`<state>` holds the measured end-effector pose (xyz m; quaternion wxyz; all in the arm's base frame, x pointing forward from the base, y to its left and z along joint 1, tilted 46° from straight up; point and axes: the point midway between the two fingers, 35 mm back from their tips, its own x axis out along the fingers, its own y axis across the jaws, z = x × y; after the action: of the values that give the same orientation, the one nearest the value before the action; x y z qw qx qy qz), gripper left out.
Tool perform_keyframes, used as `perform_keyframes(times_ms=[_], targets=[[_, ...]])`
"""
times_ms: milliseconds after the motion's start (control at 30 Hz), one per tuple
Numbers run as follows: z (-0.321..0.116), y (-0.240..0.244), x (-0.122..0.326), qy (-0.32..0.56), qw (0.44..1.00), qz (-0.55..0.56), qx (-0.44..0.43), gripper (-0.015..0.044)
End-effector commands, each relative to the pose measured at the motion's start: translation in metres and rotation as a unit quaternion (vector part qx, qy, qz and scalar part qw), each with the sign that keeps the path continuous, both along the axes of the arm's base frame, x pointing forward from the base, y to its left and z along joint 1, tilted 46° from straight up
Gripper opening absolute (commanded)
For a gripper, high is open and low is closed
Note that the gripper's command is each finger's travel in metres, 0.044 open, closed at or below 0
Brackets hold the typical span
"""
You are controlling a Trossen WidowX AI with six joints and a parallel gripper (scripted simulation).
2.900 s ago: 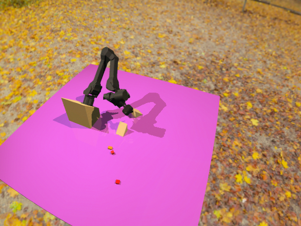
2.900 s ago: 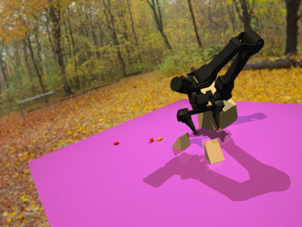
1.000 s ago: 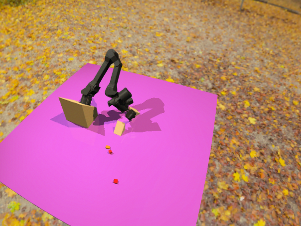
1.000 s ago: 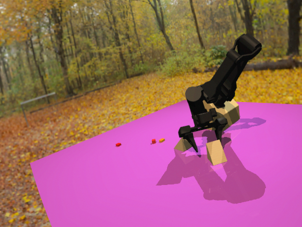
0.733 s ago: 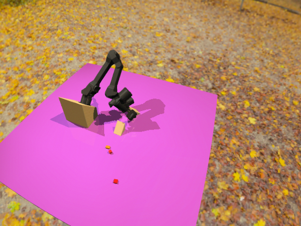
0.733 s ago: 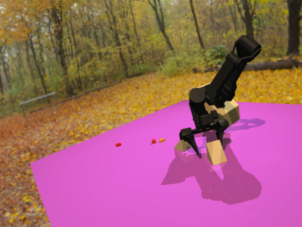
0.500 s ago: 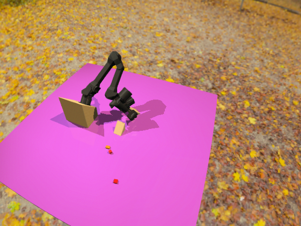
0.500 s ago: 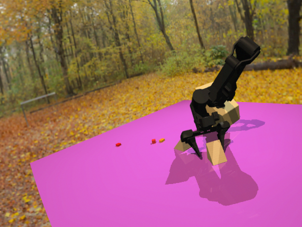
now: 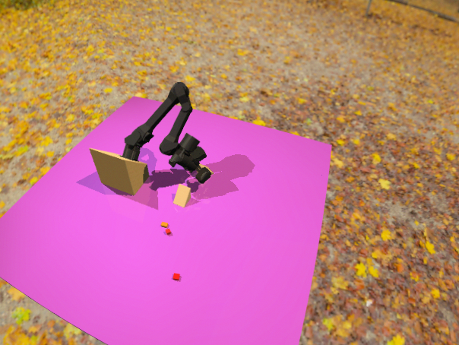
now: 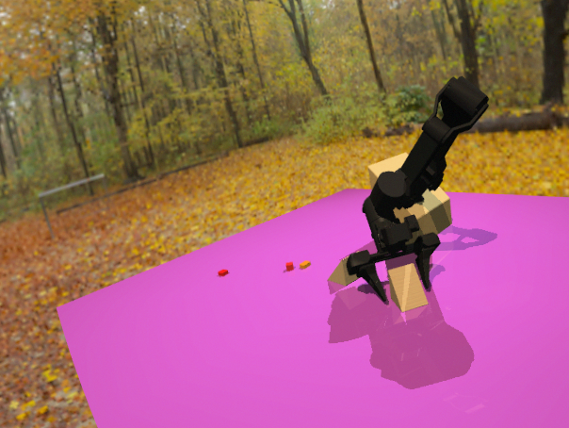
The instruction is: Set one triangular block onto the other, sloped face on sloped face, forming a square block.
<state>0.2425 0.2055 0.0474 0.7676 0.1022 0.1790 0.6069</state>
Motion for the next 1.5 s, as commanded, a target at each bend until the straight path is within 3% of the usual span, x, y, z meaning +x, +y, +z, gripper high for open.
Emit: perform_keyframes(times_ms=[0,167,400,633,933,1300,1467], targets=[[0.000,0.002,-0.001,0.003,1.000,-0.002,0.003,0.0361],[0.000,0.002,-0.001,0.003,1.000,-0.002,0.003,0.0230],[0.000,0.002,-0.001,0.003,1.000,-0.002,0.003,0.0183],[0.002,0.000,-0.001,0.002,1.000,0.000,0.003,0.0000],[0.004,0.000,0.003,0.010,1.000,0.008,-0.024,0.0000],[0.017,0.002,0.017,0.041,0.988,0.051,-0.140,0.0000],[0.037,0.008,0.035,-0.002,0.981,0.066,-0.183,0.0000]])
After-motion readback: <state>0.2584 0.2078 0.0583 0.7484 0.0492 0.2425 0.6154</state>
